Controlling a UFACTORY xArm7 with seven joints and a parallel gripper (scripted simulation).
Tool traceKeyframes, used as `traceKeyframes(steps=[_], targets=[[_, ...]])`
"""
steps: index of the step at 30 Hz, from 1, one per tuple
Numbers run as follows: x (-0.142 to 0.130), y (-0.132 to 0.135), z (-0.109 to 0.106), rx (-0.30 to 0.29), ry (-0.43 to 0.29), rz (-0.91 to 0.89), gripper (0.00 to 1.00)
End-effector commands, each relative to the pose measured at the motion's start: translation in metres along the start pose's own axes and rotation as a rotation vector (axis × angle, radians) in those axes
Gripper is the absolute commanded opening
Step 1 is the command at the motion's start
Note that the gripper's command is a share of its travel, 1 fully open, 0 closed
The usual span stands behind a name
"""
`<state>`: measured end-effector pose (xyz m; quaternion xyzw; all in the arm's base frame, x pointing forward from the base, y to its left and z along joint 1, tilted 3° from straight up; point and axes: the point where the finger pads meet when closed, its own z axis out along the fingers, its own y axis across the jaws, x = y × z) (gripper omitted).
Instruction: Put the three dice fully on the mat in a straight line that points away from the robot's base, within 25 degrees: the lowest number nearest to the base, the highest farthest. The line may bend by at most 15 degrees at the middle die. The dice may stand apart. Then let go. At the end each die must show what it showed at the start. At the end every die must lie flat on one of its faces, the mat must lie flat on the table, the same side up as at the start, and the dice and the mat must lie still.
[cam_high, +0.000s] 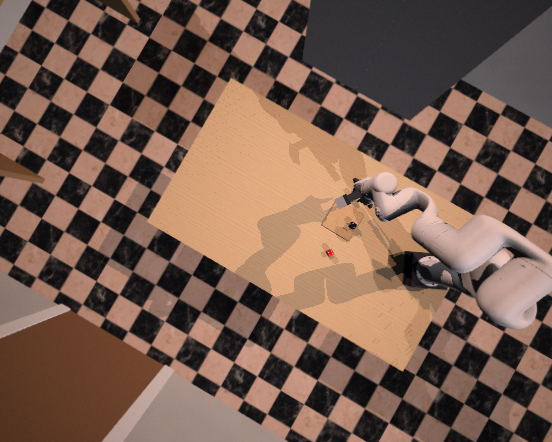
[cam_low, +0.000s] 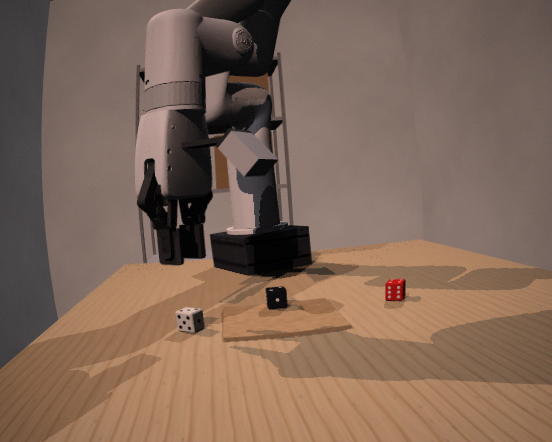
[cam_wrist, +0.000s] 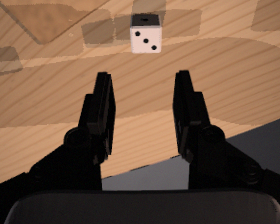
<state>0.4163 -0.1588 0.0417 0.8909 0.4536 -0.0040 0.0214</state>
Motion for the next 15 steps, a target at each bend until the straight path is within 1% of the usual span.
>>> traceKeyframes(steps=[1,15], targets=[[0.0004,0.0014,-0.0012,-0.003,0.001,0.0,0.42],[0.0004,0.0014,0.0023,-0.003,0.002,0.0,0.42]])
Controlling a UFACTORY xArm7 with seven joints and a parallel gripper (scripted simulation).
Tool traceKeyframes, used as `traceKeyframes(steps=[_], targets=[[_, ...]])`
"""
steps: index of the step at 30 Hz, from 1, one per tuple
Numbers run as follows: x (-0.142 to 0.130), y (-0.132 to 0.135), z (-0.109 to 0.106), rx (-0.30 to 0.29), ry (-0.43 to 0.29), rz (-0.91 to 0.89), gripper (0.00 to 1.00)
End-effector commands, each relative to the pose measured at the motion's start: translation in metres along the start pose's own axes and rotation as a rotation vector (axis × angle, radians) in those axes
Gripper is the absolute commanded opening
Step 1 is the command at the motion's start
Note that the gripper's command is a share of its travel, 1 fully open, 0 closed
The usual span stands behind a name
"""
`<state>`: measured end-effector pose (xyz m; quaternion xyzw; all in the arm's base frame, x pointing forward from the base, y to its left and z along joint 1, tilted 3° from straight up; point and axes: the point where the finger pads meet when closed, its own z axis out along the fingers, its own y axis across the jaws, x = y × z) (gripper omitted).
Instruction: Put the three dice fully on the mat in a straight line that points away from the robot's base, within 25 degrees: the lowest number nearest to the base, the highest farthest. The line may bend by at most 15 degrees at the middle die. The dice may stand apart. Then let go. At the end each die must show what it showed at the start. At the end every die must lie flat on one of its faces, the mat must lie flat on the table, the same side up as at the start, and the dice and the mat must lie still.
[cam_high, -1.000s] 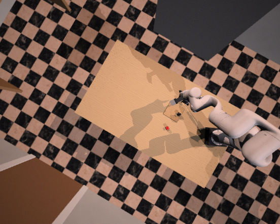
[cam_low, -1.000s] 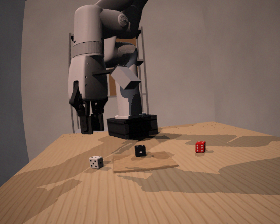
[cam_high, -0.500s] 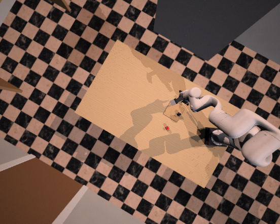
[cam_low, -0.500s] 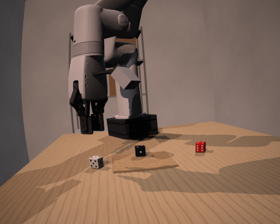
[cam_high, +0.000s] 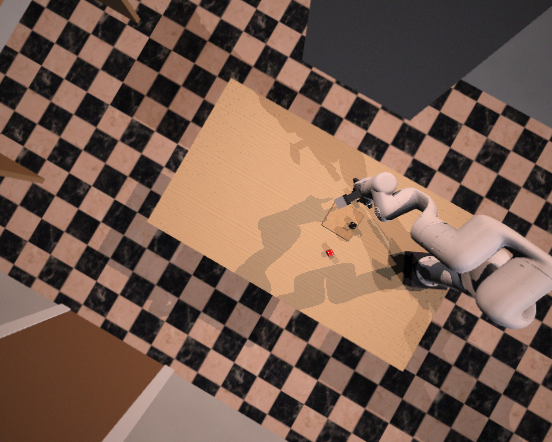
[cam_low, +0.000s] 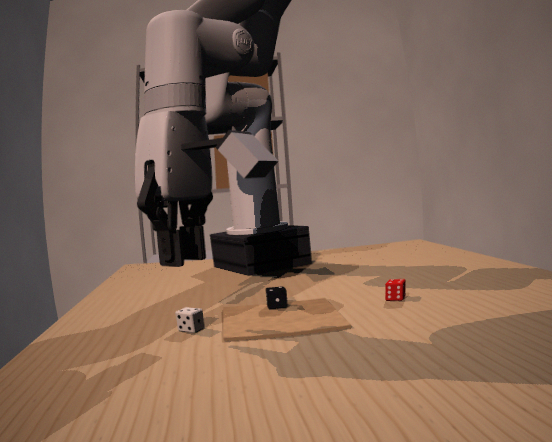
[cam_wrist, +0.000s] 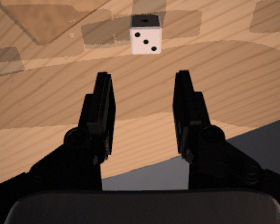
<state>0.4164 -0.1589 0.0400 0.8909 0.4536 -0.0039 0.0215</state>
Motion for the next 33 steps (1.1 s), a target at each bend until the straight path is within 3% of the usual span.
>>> traceKeyframes(steps=[1,33], targets=[[0.0,0.001,0.001,-0.003,0.002,0.0,0.42],[0.001,0.002,0.04,-0.003,0.002,0.0,0.42]])
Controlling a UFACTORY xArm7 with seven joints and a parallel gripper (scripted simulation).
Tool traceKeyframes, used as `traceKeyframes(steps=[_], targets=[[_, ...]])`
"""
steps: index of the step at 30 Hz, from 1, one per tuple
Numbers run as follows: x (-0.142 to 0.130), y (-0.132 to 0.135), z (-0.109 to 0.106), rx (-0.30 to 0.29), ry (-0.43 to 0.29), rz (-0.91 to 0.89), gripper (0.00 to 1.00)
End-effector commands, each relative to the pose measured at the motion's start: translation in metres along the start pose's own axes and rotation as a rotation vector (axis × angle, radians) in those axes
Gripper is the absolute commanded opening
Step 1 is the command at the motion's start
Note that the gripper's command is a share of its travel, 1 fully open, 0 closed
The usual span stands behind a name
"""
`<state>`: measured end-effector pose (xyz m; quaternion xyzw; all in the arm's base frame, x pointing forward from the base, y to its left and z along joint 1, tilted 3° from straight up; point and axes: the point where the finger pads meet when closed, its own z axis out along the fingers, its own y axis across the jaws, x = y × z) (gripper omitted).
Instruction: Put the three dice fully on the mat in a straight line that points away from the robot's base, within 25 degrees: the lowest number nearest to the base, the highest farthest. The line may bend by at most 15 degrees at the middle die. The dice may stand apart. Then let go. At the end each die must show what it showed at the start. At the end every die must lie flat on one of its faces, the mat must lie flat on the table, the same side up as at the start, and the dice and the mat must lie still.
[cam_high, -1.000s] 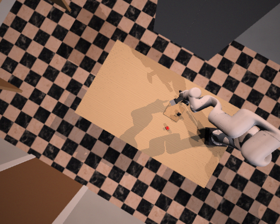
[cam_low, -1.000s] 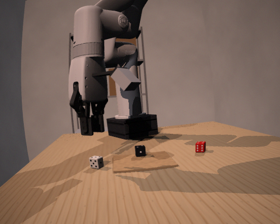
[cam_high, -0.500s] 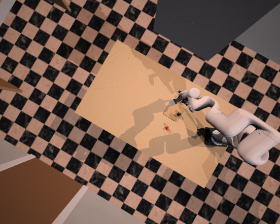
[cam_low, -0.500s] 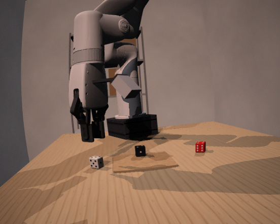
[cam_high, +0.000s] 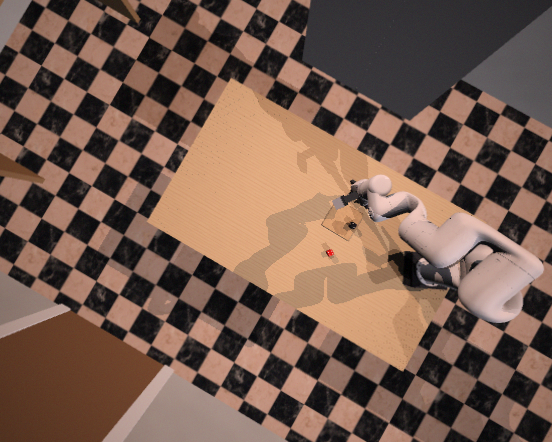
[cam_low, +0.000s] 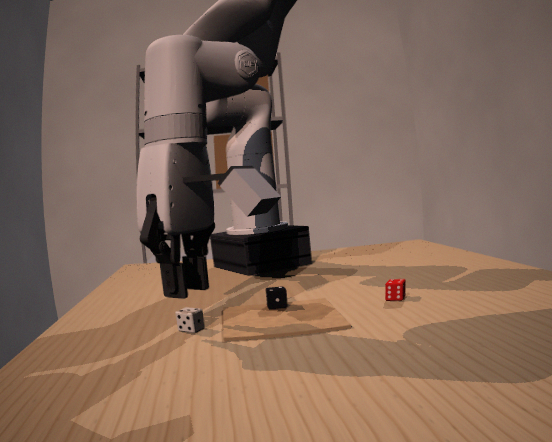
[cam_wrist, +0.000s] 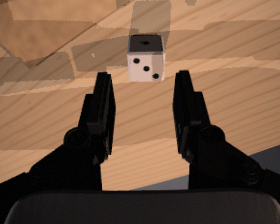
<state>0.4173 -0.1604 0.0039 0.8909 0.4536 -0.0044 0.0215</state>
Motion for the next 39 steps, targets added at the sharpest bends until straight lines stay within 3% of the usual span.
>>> traceKeyframes(steps=[1,39], targets=[[0.0005,0.0018,0.0054,-0.004,0.002,0.0,0.42],[0.0006,0.002,0.0134,-0.004,0.002,0.0,0.42]])
